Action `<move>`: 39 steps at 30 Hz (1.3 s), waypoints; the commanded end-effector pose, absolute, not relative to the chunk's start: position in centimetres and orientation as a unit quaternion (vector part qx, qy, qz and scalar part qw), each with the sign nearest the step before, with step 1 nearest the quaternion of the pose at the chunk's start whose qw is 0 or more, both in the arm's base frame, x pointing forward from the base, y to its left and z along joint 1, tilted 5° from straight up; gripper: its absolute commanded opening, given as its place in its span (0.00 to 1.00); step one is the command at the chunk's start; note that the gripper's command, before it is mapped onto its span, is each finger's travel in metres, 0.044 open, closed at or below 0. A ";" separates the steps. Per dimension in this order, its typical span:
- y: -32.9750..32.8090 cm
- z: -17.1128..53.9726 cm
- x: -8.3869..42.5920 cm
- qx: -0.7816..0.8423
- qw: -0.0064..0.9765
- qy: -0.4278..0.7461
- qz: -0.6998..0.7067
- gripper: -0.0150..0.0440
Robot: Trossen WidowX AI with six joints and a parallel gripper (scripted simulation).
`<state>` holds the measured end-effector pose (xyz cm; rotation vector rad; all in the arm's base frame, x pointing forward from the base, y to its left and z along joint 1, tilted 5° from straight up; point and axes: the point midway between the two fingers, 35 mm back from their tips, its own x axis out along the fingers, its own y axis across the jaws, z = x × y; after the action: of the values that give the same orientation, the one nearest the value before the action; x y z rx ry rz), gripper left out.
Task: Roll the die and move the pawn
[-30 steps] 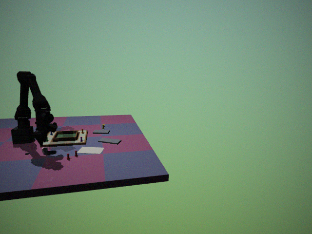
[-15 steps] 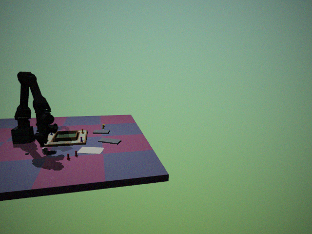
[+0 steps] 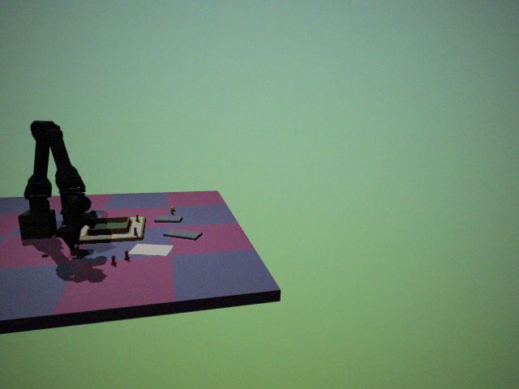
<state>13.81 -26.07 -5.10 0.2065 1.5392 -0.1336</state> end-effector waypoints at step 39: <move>-26.6 5.1 13.1 0.098 0.709 0.696 -0.055 0.25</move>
<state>13.35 -26.63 2.01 0.2233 1.5472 -0.1228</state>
